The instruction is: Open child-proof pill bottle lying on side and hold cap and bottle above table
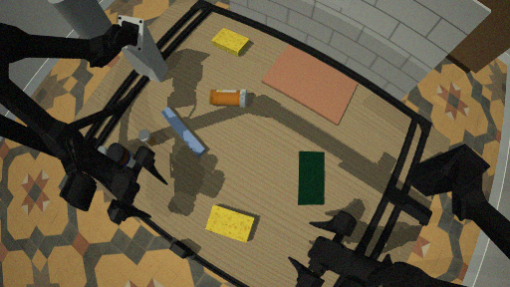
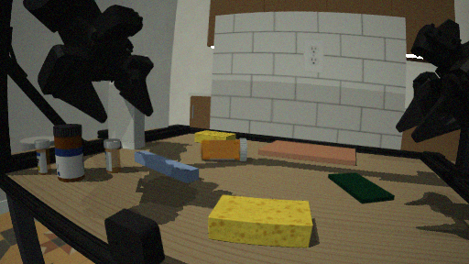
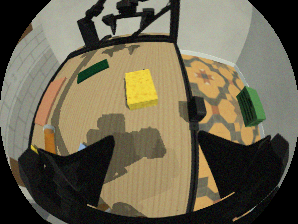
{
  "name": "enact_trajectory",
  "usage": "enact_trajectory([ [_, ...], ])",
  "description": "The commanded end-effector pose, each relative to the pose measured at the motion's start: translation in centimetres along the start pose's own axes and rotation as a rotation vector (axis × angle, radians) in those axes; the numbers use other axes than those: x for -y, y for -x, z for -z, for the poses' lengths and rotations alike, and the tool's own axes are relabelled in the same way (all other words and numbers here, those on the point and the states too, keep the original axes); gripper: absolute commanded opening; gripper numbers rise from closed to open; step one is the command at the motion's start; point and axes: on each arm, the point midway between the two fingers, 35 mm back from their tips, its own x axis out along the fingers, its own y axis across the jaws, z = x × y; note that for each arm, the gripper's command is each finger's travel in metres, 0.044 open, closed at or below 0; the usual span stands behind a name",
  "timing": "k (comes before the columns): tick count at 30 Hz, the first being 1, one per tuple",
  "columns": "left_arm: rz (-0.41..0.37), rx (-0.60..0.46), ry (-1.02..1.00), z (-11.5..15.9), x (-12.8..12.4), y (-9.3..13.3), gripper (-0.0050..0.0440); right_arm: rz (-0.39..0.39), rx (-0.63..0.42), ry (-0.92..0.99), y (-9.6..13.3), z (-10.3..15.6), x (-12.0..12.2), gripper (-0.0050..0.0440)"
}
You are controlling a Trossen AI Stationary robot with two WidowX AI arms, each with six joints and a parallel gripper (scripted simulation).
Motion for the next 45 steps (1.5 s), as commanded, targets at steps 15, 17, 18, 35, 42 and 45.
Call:
enact_trajectory([
  [15,0.0,0.0,0.0,0.0,0.0,0.0,0.044,0.0,0.0,0.0,0.0,0.0,0.0,0.044],
  [17,0.0,0.0,0.0,0.0,0.0,0.0,0.044,0.0,0.0,0.0,0.0,0.0,0.0,0.044],
  [18,0.0,0.0,0.0,0.0,0.0,0.0,0.044,0.0,0.0,0.0,0.0,0.0,0.0,0.044],
  [35,-0.243,-0.207,-0.108,-0.3,-10.1,-5.3,0.044,0.0,0.0,0.0,0.0,0.0,0.0,0.044],
  [42,-0.373,-0.494,-0.052,0.1,-21.4,-6.8,0.044,0.0,0.0,0.0,0.0,0.0,0.0,0.044],
  [45,-0.364,-0.613,0.023,0.8,-25.5,-6.4,0.044,0.0,0.0,0.0,0.0,0.0,0.0,0.044],
])
